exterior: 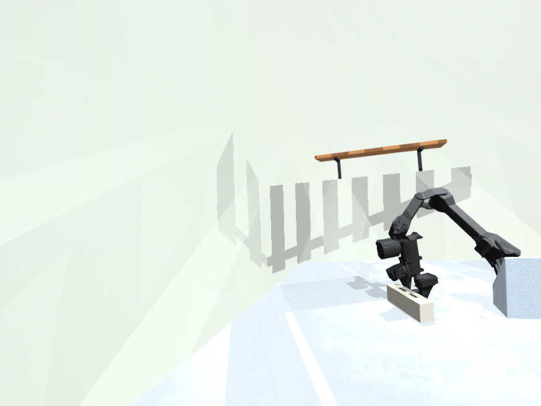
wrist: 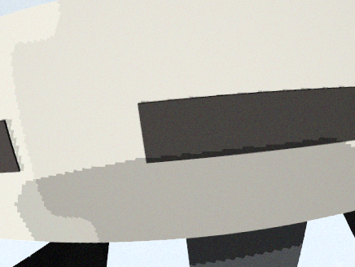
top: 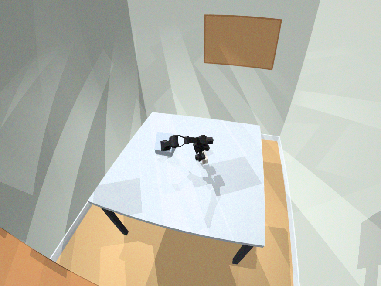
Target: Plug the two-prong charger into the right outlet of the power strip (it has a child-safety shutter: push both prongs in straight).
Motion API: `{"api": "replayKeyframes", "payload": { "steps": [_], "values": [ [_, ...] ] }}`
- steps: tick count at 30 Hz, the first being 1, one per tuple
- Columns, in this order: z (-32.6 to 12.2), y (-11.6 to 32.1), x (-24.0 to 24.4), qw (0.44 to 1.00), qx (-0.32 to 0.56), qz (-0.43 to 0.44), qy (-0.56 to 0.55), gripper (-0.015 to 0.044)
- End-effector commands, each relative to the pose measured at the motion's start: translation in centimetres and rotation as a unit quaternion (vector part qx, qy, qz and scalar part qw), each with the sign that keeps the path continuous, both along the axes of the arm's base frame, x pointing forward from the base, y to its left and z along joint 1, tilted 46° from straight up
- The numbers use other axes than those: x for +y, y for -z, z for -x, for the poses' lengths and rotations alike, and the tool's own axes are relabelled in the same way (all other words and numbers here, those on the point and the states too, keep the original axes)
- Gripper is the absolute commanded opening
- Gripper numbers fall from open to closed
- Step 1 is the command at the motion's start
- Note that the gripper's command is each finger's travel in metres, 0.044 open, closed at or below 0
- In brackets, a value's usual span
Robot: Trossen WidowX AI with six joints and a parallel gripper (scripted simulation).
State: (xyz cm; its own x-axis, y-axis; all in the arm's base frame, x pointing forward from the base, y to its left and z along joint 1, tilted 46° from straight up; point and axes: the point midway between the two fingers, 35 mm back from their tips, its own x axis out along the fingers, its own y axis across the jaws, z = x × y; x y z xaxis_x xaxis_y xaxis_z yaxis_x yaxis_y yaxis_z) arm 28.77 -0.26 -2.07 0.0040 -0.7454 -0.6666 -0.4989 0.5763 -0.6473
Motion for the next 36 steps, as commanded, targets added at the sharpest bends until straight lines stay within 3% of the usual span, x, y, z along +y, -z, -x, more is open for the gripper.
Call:
{"api": "replayKeyframes", "payload": {
  "steps": [1,36],
  "values": [
    [0.18,-0.06,-0.08,1.000,-0.002,-0.001,0.000,0.0440],
    [1.06,-0.35,-0.48,1.000,-0.011,-0.005,-0.001,0.0440]
  ]
}}
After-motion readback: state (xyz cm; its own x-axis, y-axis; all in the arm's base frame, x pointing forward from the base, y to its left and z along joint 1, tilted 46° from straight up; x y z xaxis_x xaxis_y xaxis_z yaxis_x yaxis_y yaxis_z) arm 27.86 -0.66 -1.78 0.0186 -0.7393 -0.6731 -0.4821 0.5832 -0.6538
